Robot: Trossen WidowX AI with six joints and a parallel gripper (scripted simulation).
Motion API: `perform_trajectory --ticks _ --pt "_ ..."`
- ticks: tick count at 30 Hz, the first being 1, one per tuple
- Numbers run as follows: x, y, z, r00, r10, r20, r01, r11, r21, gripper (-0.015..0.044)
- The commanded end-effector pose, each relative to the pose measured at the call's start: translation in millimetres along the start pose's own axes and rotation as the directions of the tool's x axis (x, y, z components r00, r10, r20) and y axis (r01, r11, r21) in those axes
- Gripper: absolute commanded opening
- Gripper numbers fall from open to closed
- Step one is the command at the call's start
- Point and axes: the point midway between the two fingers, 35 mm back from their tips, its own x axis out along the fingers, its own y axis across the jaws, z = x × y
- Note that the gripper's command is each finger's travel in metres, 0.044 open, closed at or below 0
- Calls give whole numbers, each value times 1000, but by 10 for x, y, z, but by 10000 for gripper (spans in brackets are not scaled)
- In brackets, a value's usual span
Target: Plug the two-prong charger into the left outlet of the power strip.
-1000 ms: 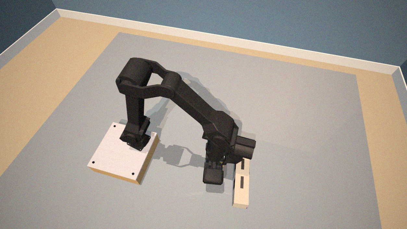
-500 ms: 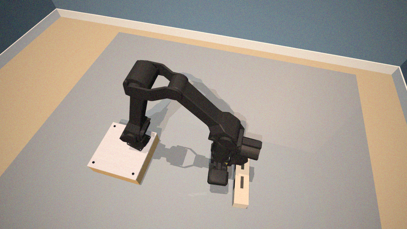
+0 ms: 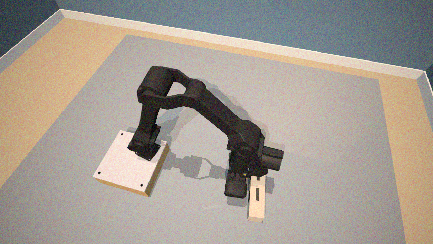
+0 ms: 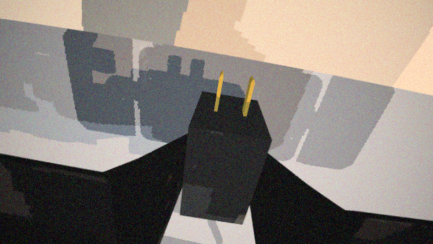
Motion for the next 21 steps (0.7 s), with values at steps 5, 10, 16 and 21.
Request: perform_trajectory --ticks 5,10,16,21 --pt "-4 7 13 1000 3 0 -3 1000 7 0" --pt "-5 9 28 1000 3 1 -3 1000 7 0" --pt "-8 11 47 1000 3 1 -3 1000 7 0" --pt "-10 12 61 1000 3 1 -3 1000 7 0"
